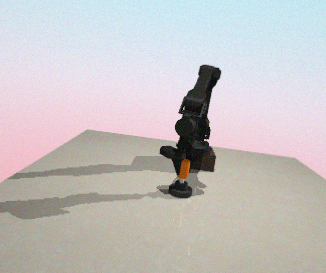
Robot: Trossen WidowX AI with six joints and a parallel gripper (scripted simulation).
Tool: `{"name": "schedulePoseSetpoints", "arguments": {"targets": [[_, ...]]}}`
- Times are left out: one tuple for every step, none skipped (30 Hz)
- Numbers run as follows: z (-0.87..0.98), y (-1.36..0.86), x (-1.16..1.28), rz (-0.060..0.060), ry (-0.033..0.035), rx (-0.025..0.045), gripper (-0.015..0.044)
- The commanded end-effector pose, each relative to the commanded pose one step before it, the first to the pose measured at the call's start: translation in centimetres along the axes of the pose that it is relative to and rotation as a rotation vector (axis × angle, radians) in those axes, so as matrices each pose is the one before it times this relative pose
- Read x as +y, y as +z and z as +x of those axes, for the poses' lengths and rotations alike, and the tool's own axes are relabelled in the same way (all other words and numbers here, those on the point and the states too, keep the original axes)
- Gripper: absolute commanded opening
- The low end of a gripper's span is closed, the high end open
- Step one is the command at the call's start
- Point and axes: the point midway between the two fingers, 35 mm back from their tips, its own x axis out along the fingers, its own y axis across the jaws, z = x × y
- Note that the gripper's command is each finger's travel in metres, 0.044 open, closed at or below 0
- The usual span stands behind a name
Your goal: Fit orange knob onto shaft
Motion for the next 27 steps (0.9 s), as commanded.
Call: {"name": "schedulePoseSetpoints", "arguments": {"targets": [[0.218, 0.087, -0.228, 0.0166, -0.00257, 0.00065, 0.0], [0.064, 0.004, -0.011, 0.0, 0.0, -0.00001, 0.0], [0.042, 0.008, -0.016, 0.0, -0.00001, -0.00001, 0.0], [0.024, 0.008, -0.014, 0.0, -0.00001, -0.00001, 0.0], [0.009, -0.001, -0.004, 0.0, 0.0, 0.0, 0.0], [-0.003, -0.011, 0.006, 0.0, 0.00001, 0.00001, 0.0], [-0.014, -0.018, 0.014, 0.0, 0.00001, 0.00002, 0.0], [-0.024, -0.022, 0.019, 0.0, 0.00002, 0.00002, 0.0], [-0.033, -0.025, 0.024, 0.0, 0.00002, 0.00003, 0.0], [-0.04, -0.024, 0.024, 0.0, 0.00002, 0.00002, 0.0], [-0.03, -0.025, 0.026, 0.0, 0.00002, 0.00003, 0.0], [-0.02, -0.035, 0.038, 0.0, 0.00004, 0.00004, 0.0], [-0.026, -0.041, 0.047, 0.0, 0.00004, 0.00004, 0.0], [-0.039, -0.046, 0.058, 0.0, 0.00005, 0.00005, 0.0], [-0.043, -0.044, 0.063, 0.0, 0.00006, 0.00004, 0.0], [-0.035, -0.039, 0.067, 0.0, 0.00006, 0.00004, 0.0], [-0.041, -0.015, 0.045, 0.0, 0.00004, 0.00001, 0.0], [-0.043, 0.01, 0.004, 0.0, 0.0, -0.00001, 0.0], [0.26, 0.012, -0.005, 0.0, 0.00002, -0.00002, 0.0], [0.18, 0.005, 0.0, 0.0, 0.00001, -0.00001, 0.0], [0.0, 0.009, -0.005, 0.0, 0.0, -0.00001, 0.0], [0.0, 0.0, 0.0, 0.0, 0.0, 0.0, 0.0], [0.0, 0.0, 0.0, 0.0, 0.0, 0.0, 0.0], [0.059, 0.0, 0.0, 0.0, 0.00001, 0.0, 0.0], [0.0, 0.0, 0.0, 0.0, 0.0, 0.0, 0.0], [0.0, 0.0, 0.0, 0.0, 0.0, 0.0, 0.0], [0.0, 0.0, 0.0, 0.0, 0.0, 0.0, 0.0]]}}
